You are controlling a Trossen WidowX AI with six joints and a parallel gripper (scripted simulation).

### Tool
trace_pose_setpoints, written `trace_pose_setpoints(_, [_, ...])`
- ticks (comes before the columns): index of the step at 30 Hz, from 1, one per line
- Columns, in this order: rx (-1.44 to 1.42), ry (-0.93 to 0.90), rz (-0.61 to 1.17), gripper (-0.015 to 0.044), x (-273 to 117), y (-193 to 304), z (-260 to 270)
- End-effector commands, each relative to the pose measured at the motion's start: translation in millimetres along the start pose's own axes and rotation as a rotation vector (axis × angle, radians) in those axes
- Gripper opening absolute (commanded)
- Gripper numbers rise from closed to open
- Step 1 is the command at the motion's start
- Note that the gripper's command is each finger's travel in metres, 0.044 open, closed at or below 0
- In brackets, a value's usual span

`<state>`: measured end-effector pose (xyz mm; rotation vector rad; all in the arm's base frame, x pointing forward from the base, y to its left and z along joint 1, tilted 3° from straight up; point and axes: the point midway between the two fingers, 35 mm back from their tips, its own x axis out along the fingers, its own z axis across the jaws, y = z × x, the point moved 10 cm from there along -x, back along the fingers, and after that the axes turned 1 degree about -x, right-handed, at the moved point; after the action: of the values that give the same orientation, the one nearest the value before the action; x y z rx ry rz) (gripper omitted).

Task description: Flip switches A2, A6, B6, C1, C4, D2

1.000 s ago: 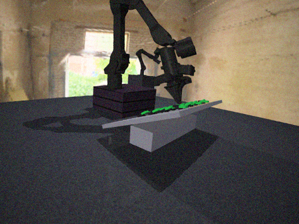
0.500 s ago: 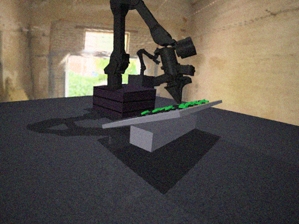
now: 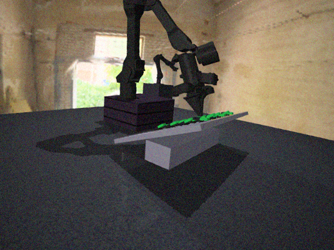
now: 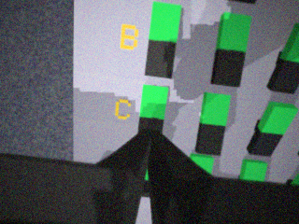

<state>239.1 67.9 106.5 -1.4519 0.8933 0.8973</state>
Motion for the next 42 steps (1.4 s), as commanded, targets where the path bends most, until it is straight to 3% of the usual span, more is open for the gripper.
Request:
trace_pose_setpoints(1, [-0.003,-0.001,-0.002,0.0000,1,0,0])
trace_pose_setpoints(29, [-0.003,-0.001,-0.002,0.0000,4,0,0])
trace_pose_setpoints(36, [-0.003,-0.002,0.024,0.0000,-58,-6,0])
trace_pose_setpoints(42, [-0.003,-0.002,0.028,0.0000,-60,-8,-6])
